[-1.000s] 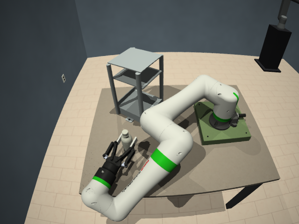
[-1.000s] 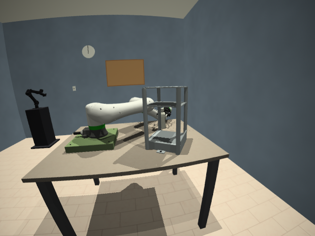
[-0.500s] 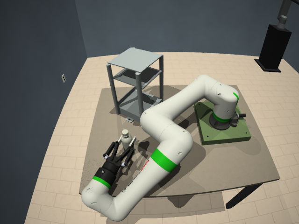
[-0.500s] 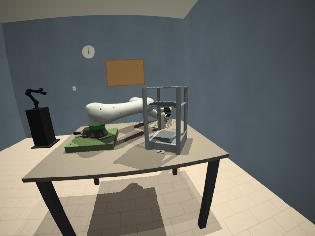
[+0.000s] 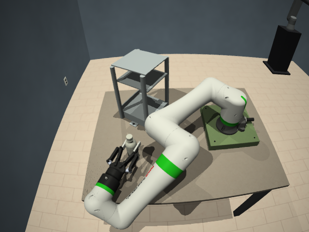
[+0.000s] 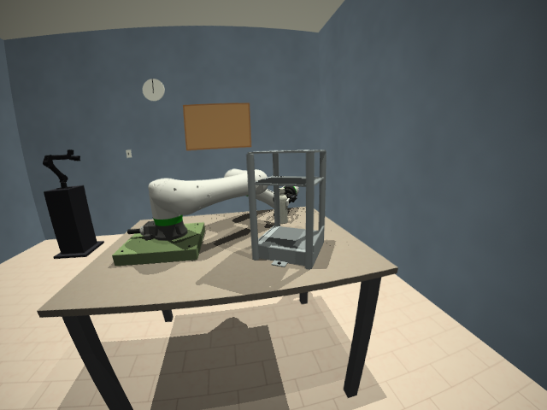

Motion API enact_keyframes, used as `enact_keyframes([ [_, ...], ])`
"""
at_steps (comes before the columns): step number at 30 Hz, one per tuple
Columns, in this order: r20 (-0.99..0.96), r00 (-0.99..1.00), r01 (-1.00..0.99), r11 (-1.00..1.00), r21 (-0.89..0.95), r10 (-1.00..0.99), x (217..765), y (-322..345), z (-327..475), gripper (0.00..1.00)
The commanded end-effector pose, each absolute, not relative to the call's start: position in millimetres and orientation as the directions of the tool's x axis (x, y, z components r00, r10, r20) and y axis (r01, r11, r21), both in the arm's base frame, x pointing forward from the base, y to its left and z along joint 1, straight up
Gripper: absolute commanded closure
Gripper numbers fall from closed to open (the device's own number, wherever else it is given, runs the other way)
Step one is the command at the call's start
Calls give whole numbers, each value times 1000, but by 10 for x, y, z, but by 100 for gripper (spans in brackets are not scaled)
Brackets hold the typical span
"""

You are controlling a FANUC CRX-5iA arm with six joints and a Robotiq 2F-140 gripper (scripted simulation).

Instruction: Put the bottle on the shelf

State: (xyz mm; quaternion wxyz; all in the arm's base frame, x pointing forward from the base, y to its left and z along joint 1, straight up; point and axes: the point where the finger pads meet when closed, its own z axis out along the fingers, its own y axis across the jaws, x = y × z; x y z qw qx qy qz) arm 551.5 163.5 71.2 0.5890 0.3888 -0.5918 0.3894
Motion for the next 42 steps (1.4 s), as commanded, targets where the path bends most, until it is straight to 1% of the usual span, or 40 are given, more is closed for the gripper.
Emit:
enact_keyframes([
  [1, 1000, -4, -919, 394, -3, -2, 5516, 1635, 714, 100],
  [24, 1000, -4, -919, 394, -3, -2, 5515, 1635, 806, 100],
  [42, 1000, -4, -919, 394, -3, -2, 5513, 1634, 1250, 100],
])
